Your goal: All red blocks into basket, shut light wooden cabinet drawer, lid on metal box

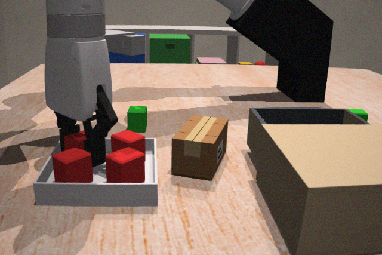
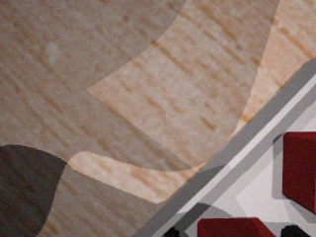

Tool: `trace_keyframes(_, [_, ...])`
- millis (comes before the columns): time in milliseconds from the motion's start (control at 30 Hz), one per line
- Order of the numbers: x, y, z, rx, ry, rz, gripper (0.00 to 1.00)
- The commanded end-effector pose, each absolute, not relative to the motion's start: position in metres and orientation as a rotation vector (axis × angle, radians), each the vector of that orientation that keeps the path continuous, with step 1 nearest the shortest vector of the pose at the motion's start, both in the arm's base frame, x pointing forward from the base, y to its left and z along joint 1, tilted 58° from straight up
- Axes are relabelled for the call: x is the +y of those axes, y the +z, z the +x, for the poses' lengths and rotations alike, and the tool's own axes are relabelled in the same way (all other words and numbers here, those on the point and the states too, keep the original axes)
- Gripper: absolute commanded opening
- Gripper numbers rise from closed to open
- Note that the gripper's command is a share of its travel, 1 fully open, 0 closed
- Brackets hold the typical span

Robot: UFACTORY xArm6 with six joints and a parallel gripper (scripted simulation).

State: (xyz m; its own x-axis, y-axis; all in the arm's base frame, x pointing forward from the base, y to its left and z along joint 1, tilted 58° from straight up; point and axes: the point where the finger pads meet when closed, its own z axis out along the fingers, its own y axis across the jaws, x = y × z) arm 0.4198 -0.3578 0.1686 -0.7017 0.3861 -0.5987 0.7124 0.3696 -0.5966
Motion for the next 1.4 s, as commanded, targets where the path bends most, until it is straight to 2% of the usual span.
trace_keyframes(0, [-0.357,0.170,0.421,2.276,-1.258,0.958,0.59])
trace_keyframes(600, [-0.347,0.176,0.421,2.276,-1.258,0.958,0.59])
trace_keyframes(1367, [-0.272,0.223,0.421,2.276,-1.258,0.958,0.59])
